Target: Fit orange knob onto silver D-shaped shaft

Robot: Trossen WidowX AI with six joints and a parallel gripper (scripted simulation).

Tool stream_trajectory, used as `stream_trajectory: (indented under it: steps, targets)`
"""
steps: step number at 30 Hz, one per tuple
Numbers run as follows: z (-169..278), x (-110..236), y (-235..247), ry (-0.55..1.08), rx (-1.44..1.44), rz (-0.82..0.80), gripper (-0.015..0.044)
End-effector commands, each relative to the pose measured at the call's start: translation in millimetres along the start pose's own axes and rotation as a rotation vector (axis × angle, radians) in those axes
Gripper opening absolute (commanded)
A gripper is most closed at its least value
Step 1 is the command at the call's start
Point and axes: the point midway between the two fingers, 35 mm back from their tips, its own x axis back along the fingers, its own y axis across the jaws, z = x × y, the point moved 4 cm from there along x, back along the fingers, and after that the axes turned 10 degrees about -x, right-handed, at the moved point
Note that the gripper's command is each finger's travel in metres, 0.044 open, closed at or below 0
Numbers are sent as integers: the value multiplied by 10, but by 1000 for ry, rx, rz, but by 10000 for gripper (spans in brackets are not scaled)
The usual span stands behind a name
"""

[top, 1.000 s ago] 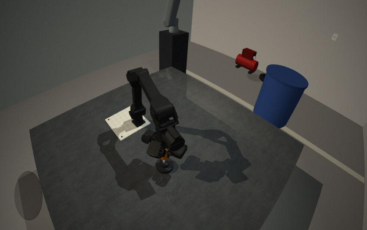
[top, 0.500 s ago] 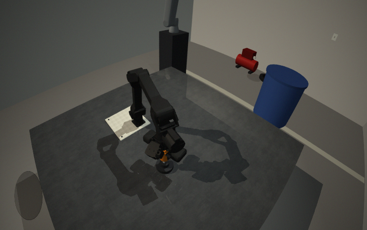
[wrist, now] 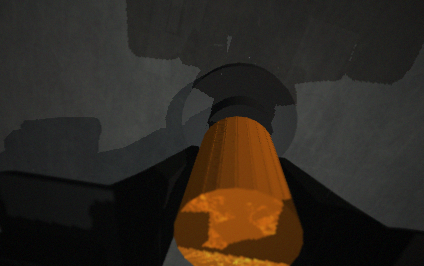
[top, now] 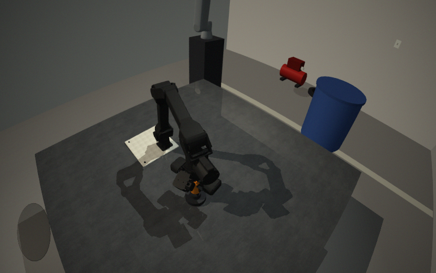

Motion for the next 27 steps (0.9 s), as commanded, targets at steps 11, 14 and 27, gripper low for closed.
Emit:
stream_trajectory:
  steps: [11,14,27]
  targets:
    - [6,-22,-1,3,0,-4,0]
    - [6,-26,-10,3,0,-4,0]
    - [5,-137,-7,3,0,-4,0]
